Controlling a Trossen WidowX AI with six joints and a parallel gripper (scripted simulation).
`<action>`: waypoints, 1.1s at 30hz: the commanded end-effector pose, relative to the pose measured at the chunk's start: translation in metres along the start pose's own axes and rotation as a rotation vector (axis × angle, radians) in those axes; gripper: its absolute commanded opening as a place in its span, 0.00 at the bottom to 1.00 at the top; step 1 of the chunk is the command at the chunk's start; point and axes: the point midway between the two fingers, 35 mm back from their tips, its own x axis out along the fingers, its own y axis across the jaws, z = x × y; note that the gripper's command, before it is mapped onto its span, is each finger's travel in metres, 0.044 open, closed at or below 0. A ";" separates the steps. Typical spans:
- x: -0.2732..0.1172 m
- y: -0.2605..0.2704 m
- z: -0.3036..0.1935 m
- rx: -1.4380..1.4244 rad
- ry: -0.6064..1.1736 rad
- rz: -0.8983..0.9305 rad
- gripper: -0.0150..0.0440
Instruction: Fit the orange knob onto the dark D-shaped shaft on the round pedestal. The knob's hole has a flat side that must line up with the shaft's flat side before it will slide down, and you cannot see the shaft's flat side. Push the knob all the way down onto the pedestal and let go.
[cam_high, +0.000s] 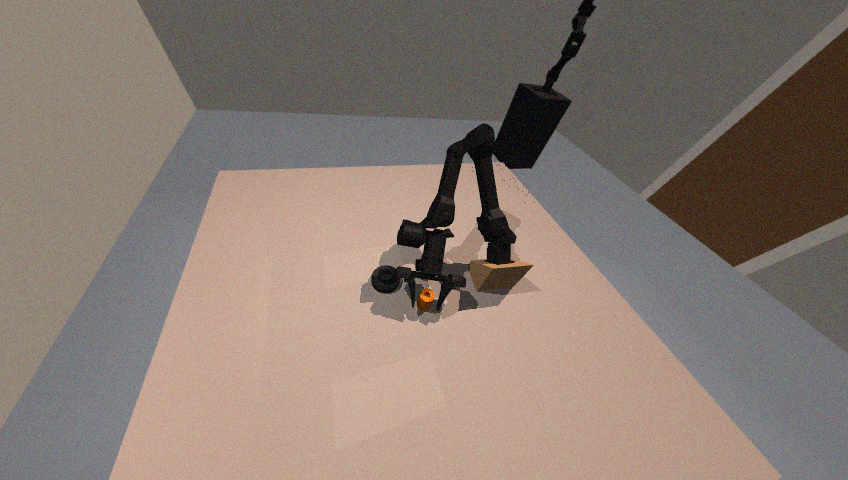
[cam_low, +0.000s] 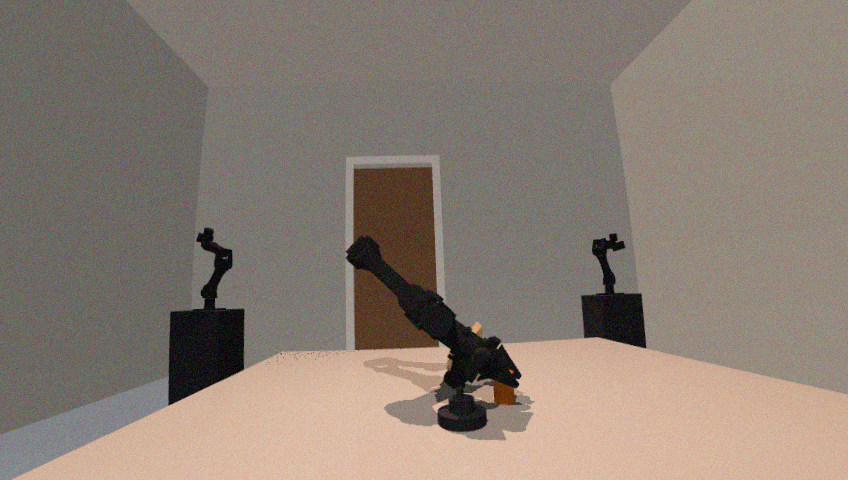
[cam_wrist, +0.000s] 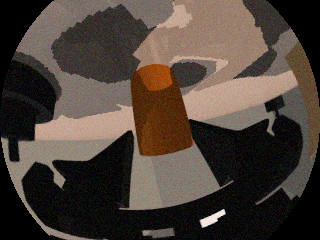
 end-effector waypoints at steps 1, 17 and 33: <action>0.000 0.000 0.000 0.000 0.003 0.000 0.92; -0.045 0.001 -0.065 0.001 0.004 -0.001 1.00; -0.056 -0.004 -0.075 0.033 -0.844 -0.049 1.00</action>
